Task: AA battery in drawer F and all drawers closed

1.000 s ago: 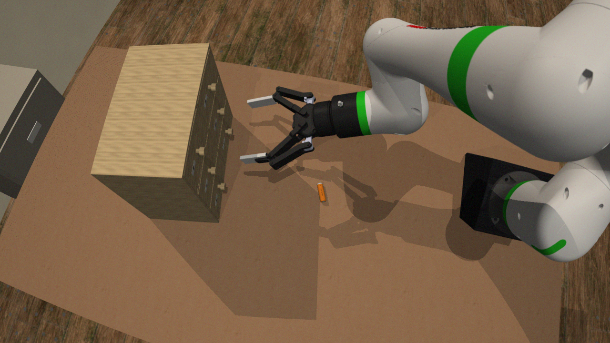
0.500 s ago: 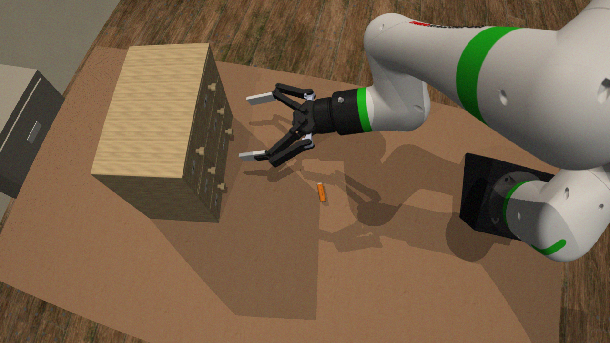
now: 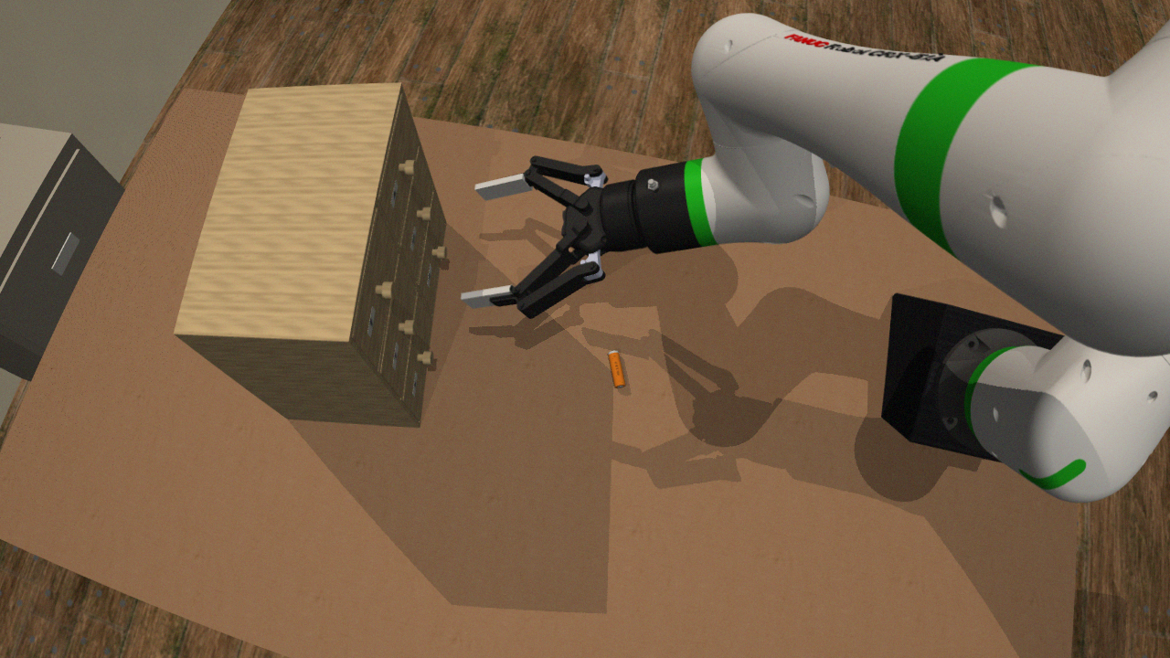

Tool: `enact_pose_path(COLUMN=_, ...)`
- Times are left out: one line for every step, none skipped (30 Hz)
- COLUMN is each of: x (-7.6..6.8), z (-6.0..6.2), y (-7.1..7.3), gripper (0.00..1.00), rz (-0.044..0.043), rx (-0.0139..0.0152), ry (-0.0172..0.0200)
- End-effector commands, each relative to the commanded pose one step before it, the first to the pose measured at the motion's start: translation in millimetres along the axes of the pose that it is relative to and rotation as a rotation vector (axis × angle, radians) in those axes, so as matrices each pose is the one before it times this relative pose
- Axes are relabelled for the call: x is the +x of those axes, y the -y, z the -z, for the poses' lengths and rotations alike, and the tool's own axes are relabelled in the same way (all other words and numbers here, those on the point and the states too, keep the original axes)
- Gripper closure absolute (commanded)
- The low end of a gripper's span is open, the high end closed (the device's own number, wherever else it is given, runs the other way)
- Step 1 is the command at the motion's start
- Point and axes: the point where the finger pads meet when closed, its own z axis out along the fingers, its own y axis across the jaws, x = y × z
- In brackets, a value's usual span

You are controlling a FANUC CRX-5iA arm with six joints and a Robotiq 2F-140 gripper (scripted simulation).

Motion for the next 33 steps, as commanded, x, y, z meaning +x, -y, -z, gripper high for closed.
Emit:
enact_pose_path(x=1.56, z=3.79, y=0.17, gripper=0.0, rz=-0.00103, rx=0.00114, ry=0.03768)
enact_pose_path(x=0.68, z=1.53, y=-0.3, gripper=0.0, rz=0.00033, rx=-0.001, ry=0.01256)
enact_pose_path(x=0.0, z=0.0, y=0.0, gripper=0.0, rz=0.0, rx=0.0, ry=0.0)
enact_pose_path(x=0.0, z=0.0, y=0.0, gripper=0.0, rz=0.0, rx=0.0, ry=0.0)
enact_pose_path(x=0.29, z=1.33, y=0.31, gripper=0.0, rz=-0.00033, rx=0.00102, ry=0.01336)
enact_pose_path(x=0.45, z=1.53, y=0.08, gripper=0.0, rz=-0.00009, rx=0.00025, ry=0.01406)
enact_pose_path(x=0.65, z=1.73, y=-0.2, gripper=0.0, rz=0.0002, rx=-0.00067, ry=0.01465)
enact_pose_path(x=0.47, z=1.72, y=0.03, gripper=0.0, rz=-0.00003, rx=0.00011, ry=0.01538)
enact_pose_path(x=0.37, z=1.73, y=0.16, gripper=0.0, rz=-0.00016, rx=0.00054, ry=0.01607)
enact_pose_path(x=0.62, z=1.95, y=-0.18, gripper=0.0, rz=0.00015, rx=-0.0006, ry=0.01643)
enact_pose_path(x=0.45, z=1.95, y=0.02, gripper=0.0, rz=-0.00001, rx=0.00006, ry=0.01713)
enact_pose_path(x=0.33, z=1.96, y=0.13, gripper=0.0, rz=-0.00012, rx=0.00045, ry=0.01779)
enact_pose_path(x=0.65, z=2.18, y=-0.25, gripper=0.0, rz=0.00019, rx=-0.00088, ry=0.01793)
enact_pose_path(x=0.24, z=2.09, y=0.17, gripper=0.0, rz=-0.00012, rx=0.00064, ry=0.01892)
enact_pose_path(x=0.37, z=2.22, y=-0.01, gripper=0.0, rz=-0.00001, rx=-0.00002, ry=0.01924)
enact_pose_path(x=0.49, z=2.35, y=-0.16, gripper=0.0, rz=0.0001, rx=-0.00057, ry=0.01954)
enact_pose_path(x=0.13, z=2.29, y=0.18, gripper=0.0, rz=-0.0001, rx=0.00067, ry=0.02059)
enact_pose_path(x=0.48, z=2.51, y=-0.22, gripper=0.0, rz=0.0001, rx=-0.00086, ry=0.02049)
enact_pose_path(x=0.05, z=2.43, y=0.18, gripper=0.0, rz=-0.00005, rx=0.00074, ry=0.02178)
enact_pose_path(x=0.0, z=0.0, y=0.0, gripper=0.0, rz=0.0, rx=0.0, ry=0.0)
enact_pose_path(x=0.0, z=0.0, y=0.0, gripper=0.0, rz=0.0, rx=0.0, ry=0.0)
enact_pose_path(x=0.26, z=2.61, y=-0.1, gripper=0.0, rz=0.00002, rx=-0.00041, ry=0.02188)
enact_pose_path(x=0.08, z=2.64, y=0.05, gripper=0.0, rz=0.00001, rx=0.00025, ry=0.02283)
enact_pose_path(x=0.09, z=2.75, y=-0.04, gripper=0.0, rz=-0.00001, rx=-0.00016, ry=0.02335)
enact_pose_path(x=0.0, z=2.83, y=0.01, gripper=0.0, rz=0.00002, rx=0.00007, ry=0.0242)
enact_pose_path(x=-0.06, z=2.93, y=-0.03, gripper=0.0, rz=-0.00002, rx=-0.00012, ry=0.02494)
enact_pose_path(x=-0.15, z=3.01, y=0.03, gripper=0.0, rz=0.00003, rx=0.00014, ry=0.02595)
enact_pose_path(x=-0.2, z=3.15, y=-0.07, gripper=0.0, rz=-0.00005, rx=-0.00034, ry=0.02664)
enact_pose_path(x=-0.37, z=3.22, y=0.08, gripper=0.0, rz=0.00008, rx=0.00039, ry=0.02813)
enact_pose_path(x=-0.37, z=3.41, y=-0.14, gripper=0.0, rz=-0.00014, rx=-0.00069, ry=0.02856)
enact_pose_path(x=-0.62, z=3.45, y=0.12, gripper=0.0, rz=0.00013, rx=0.00058, ry=0.0307)
enact_pose_path(x=-0.68, z=3.62, y=-0.01, gripper=0.0, rz=-0.00002, rx=-0.00008, ry=0.03148)
enact_pose_path(x=-0.83, z=3.78, y=-0.09, gripper=0.0, rz=-0.00015, rx=-0.00047, ry=0.03249)
